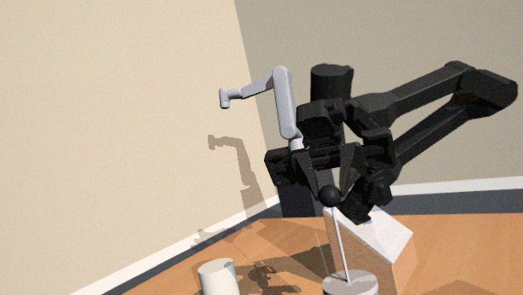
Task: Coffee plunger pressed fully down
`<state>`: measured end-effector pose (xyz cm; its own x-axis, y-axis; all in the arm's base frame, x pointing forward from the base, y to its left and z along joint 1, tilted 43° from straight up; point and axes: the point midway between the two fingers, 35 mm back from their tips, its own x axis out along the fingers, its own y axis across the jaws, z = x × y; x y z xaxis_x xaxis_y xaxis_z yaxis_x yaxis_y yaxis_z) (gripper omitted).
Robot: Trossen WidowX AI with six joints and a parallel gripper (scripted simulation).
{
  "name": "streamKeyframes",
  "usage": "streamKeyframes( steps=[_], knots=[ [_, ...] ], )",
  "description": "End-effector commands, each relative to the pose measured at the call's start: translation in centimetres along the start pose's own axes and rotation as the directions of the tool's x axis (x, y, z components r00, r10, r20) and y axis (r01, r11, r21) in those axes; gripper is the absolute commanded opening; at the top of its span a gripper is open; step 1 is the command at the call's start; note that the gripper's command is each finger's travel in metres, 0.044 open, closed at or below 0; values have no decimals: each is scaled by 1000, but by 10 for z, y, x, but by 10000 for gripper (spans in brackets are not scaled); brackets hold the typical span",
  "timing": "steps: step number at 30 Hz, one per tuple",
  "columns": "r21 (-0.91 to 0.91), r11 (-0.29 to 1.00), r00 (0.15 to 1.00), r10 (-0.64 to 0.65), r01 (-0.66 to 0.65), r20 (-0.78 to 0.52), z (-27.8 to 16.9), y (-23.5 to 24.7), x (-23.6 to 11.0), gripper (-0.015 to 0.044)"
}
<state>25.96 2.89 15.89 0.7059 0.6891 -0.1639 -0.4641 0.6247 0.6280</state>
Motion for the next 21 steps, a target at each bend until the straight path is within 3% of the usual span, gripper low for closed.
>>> streamKeyframes(
  steps=[1,21],
  knots=[
    [2,1000,1000,-2,2,2,0,0,0,123],
    [-1,1000,1000,-8,8,-9,-17,-9,17,123]
  ],
)
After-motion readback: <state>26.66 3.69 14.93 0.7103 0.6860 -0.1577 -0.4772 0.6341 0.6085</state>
